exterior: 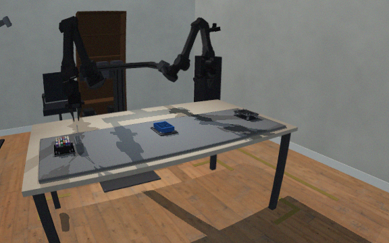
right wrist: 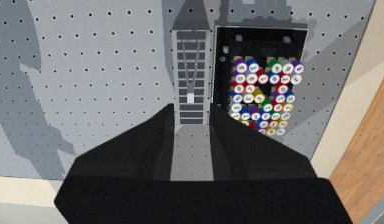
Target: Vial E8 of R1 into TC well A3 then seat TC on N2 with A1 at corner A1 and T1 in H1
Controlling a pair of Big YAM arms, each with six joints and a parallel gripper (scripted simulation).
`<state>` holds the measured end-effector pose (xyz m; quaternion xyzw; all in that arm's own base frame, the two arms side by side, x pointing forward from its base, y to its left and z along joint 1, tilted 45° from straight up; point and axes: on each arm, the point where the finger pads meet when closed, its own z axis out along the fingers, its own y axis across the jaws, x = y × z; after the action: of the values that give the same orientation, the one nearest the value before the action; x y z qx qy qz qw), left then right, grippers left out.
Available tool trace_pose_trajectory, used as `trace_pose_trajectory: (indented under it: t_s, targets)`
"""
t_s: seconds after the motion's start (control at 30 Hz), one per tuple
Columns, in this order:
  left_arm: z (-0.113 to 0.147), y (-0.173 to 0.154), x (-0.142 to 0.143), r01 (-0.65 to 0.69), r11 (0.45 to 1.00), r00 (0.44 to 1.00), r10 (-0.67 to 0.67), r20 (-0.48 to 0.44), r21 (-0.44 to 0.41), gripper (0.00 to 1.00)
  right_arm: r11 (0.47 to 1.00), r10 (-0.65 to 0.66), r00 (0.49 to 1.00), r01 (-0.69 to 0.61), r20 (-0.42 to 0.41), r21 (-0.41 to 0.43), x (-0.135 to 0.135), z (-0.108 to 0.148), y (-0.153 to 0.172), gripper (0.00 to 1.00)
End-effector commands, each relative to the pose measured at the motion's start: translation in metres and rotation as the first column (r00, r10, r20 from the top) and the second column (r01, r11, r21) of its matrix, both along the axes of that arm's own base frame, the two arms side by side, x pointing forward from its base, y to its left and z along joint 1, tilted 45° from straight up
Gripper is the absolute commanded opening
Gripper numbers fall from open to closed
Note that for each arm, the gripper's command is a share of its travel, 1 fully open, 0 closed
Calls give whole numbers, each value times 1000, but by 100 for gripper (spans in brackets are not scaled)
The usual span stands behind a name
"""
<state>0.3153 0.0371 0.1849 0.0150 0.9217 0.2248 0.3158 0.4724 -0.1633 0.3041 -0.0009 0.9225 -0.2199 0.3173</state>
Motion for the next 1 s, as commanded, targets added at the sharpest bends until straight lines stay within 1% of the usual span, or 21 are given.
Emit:
trace_pose_trajectory:
  t_s: [0.0,0.37,0.4,0.43,0.77,0.8,0.83,0.97]
  targets:
    - [9,-1,3,9,1000,1000,-9,12,3,100,1000,3,1000,-3,25,-7,2,14,1,24]
    - [9,-1,3,9,1000,1000,-9,12,3,100,1000,3,1000,-3,25,-7,1,13,1,24]
    - [9,-1,3,9,1000,1000,-9,12,3,100,1000,12,1000,-12,23,-10,-6,11,5,24]
    - [9,-1,3,9,1000,1000,-9,12,3,100,1000,3,1000,-3,25,-7,1,13,1,24]
    - [9,-1,3,9,1000,1000,-9,12,3,100,1000,3,1000,-3,25,-7,1,13,1,24]
    - [9,-1,3,9,1000,1000,-9,12,3,100,1000,13,1000,-12,28,-11,-5,11,6,24]
    - [9,-1,3,9,1000,1000,-9,12,3,100,1000,3,1000,-3,25,-7,0,13,1,24]
    - [9,-1,3,9,1000,1000,-9,12,3,100,1000,3,1000,-3,25,-7,0,13,1,24]
